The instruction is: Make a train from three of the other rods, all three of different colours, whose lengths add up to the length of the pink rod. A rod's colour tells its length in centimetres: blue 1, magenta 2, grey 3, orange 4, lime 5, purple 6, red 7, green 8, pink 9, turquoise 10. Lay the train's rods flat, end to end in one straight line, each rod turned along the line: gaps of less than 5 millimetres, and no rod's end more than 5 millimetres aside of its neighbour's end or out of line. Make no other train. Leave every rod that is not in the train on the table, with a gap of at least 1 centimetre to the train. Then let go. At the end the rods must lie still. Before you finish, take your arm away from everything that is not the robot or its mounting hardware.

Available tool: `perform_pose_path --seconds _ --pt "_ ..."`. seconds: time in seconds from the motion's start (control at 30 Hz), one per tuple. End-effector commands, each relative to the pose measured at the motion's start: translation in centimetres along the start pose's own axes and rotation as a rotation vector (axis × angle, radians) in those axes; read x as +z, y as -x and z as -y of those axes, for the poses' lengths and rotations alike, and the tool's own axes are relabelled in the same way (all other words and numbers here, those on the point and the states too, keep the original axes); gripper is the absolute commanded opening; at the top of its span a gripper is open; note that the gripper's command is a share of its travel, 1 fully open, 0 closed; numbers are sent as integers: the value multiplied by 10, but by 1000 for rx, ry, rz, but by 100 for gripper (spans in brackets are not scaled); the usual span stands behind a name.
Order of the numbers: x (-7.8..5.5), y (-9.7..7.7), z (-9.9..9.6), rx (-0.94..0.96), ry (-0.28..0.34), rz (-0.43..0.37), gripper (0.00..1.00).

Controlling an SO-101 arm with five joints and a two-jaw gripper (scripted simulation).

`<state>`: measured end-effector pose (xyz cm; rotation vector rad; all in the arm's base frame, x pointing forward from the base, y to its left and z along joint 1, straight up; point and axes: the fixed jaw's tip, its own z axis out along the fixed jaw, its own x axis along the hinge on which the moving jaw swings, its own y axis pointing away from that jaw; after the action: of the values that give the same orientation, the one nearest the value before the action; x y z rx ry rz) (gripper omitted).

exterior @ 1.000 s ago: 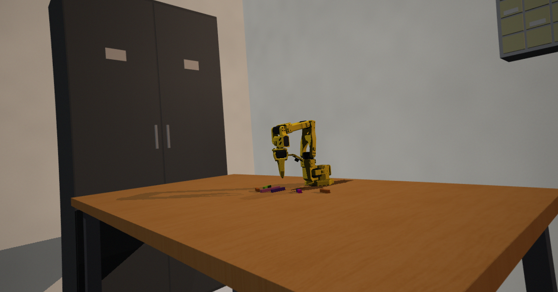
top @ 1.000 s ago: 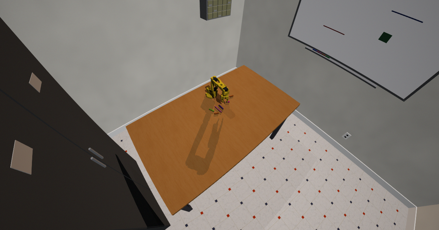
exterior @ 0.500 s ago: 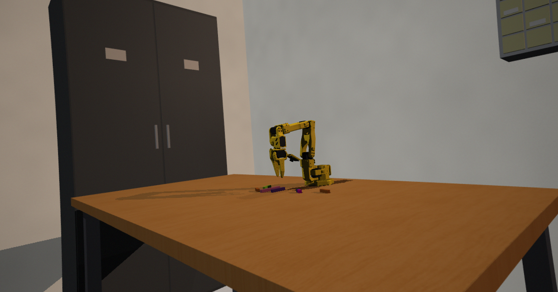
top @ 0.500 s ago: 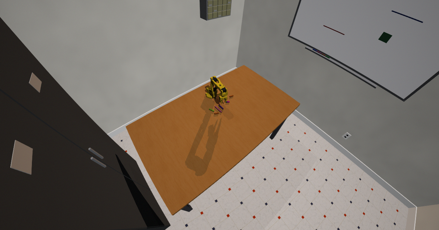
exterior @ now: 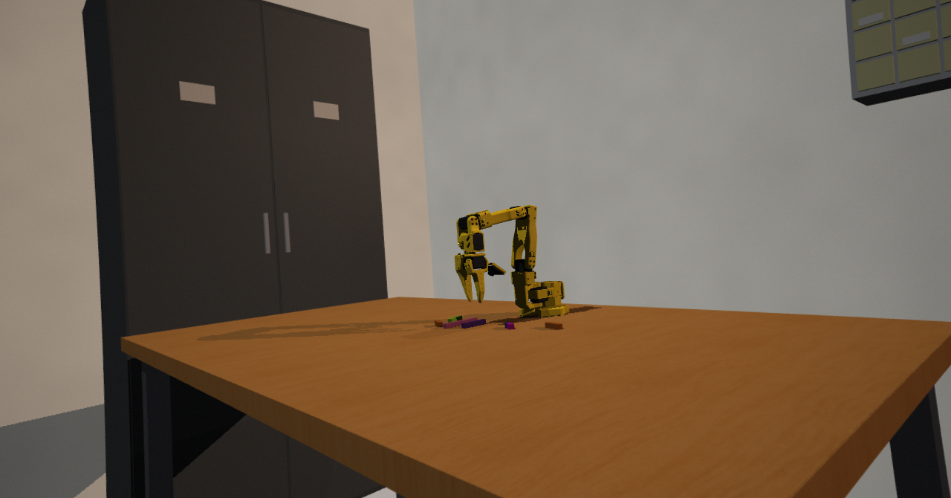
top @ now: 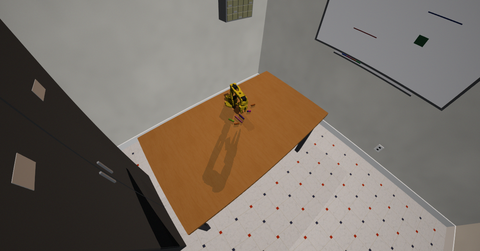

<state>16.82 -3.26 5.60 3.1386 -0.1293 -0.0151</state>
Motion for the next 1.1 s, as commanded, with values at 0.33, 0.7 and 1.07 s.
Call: perform_pose_path --seconds 0.33,0.7,1.07 --pt "-14 -10 -6 -81 11 -99 19" --pt "-14 -10 -6 -88 12 -98 19" --pt "-15 -10 -8 -79 13 -104 19"
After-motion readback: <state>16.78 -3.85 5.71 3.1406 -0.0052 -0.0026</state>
